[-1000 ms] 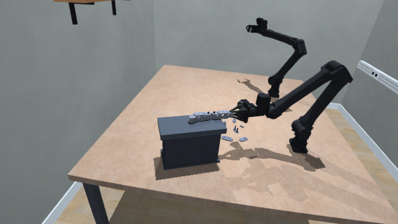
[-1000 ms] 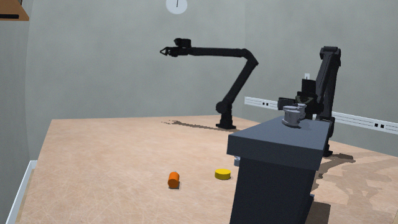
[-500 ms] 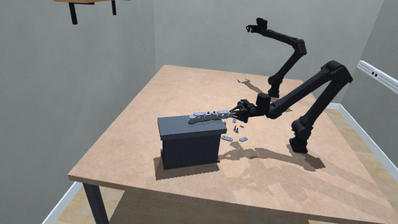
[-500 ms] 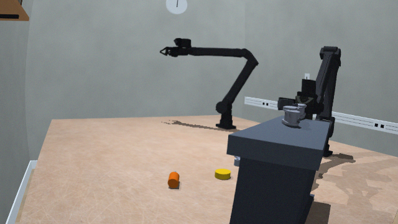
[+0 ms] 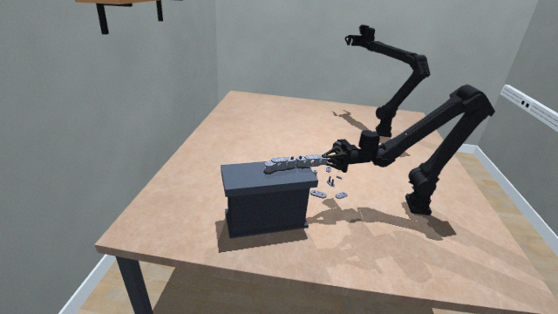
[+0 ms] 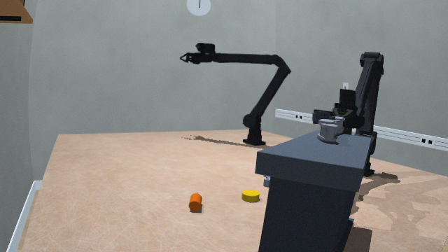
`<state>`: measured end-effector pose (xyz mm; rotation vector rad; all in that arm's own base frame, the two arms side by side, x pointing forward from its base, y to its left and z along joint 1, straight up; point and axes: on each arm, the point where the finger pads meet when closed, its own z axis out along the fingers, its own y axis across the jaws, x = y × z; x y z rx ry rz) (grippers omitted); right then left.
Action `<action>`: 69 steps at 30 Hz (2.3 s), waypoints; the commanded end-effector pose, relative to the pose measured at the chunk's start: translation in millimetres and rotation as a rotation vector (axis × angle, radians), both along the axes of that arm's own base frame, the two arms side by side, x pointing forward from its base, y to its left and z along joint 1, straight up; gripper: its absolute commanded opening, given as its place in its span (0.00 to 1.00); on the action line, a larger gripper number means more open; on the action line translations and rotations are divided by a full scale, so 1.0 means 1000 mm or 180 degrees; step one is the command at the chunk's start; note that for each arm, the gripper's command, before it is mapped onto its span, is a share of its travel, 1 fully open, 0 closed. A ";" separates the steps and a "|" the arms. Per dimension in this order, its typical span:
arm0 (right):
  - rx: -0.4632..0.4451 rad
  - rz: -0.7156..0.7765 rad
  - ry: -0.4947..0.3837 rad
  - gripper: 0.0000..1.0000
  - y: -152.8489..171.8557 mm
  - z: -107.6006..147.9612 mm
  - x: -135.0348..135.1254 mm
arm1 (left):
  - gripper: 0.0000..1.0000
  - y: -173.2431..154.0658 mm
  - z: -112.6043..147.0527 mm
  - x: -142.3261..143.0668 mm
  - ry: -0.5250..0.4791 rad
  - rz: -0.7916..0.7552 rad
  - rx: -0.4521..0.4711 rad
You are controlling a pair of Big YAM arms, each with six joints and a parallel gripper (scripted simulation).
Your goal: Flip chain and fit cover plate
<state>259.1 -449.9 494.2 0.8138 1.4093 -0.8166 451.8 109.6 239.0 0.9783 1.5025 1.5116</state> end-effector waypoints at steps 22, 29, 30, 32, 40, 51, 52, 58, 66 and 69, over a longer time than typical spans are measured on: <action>-0.0177 0.0017 -0.0103 1.00 0.000 0.044 0.005 | 1.00 -0.004 -0.020 0.001 0.0144 -0.0021 -0.0042; -0.0177 0.0017 -0.0103 1.00 0.000 0.044 0.005 | 1.00 -0.010 -0.017 -0.019 0.0129 -0.0022 -0.0049; -0.0177 0.0017 -0.0103 1.00 0.000 0.044 0.005 | 1.00 -0.012 -0.017 -0.022 0.0128 -0.0022 -0.0048; -0.0177 0.0017 -0.0103 1.00 0.000 0.044 0.005 | 1.00 -0.013 -0.017 -0.025 0.0128 -0.0022 -0.0045; -0.0177 0.0017 -0.0103 1.00 0.000 0.044 0.005 | 1.00 -0.019 -0.019 -0.040 0.0142 -0.0020 -0.0048; -0.0177 0.0017 -0.0103 1.00 0.000 0.044 0.005 | 1.00 -0.030 -0.017 -0.064 0.0135 -0.0021 -0.0047; -0.0177 0.0017 -0.0103 1.00 0.000 0.044 0.005 | 1.00 -0.031 -0.017 -0.067 0.0136 -0.0021 -0.0047; -0.0177 0.0017 -0.0103 1.00 0.000 0.044 0.005 | 1.00 -0.035 -0.018 -0.076 0.0140 -0.0020 -0.0046; -0.0177 0.0017 -0.0103 1.00 0.000 0.044 0.005 | 1.00 -0.032 -0.026 -0.077 0.0229 0.0009 -0.0039; -0.0177 0.0017 -0.0103 1.00 0.000 0.044 0.005 | 0.53 -0.031 -0.015 -0.075 0.0091 0.0020 -0.0033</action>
